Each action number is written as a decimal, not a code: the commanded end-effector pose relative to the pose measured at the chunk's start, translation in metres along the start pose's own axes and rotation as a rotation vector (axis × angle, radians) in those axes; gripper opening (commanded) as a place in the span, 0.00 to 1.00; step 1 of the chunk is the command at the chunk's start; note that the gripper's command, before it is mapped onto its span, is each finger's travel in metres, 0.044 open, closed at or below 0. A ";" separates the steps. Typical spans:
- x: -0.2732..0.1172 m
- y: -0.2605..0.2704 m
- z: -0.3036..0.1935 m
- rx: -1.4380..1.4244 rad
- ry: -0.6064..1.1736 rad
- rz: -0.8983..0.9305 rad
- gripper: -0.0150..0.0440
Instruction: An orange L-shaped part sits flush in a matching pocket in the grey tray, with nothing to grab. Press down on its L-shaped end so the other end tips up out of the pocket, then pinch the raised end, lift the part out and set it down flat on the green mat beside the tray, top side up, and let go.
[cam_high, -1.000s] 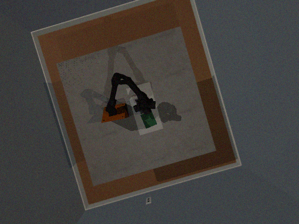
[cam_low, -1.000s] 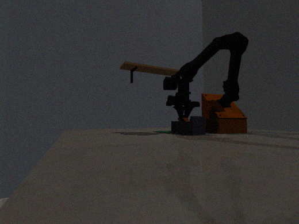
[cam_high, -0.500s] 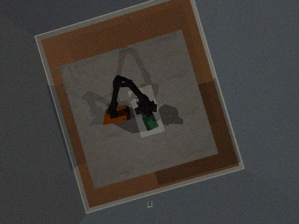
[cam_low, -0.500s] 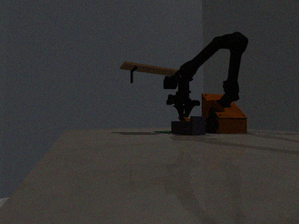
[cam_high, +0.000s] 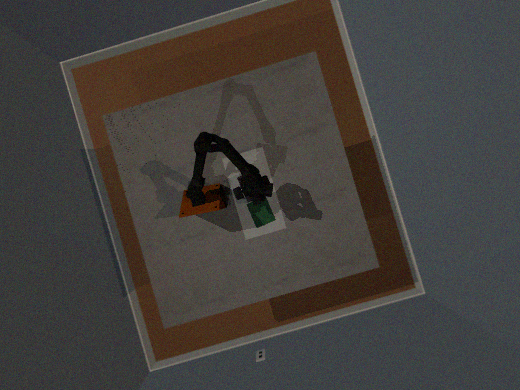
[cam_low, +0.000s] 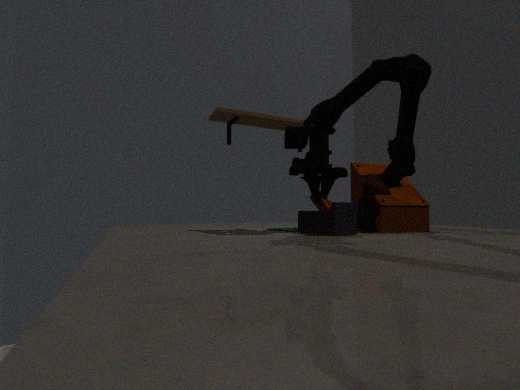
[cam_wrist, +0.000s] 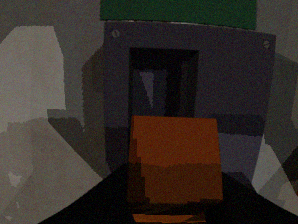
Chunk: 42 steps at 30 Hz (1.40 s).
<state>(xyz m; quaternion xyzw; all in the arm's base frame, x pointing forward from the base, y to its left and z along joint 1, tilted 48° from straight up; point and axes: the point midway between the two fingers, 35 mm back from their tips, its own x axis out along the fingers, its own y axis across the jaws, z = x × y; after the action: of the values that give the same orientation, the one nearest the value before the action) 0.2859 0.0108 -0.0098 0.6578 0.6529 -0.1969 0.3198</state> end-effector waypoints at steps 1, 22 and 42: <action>-0.009 0.002 -0.002 -0.008 -0.003 0.004 0.25; -0.042 0.002 -0.002 -0.007 -0.003 0.004 0.25; -0.060 0.002 0.000 -0.007 -0.004 0.003 0.25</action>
<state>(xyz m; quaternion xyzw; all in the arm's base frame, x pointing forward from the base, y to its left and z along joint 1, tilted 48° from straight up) 0.2817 -0.0305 0.0303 0.6601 0.6521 -0.1953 0.3178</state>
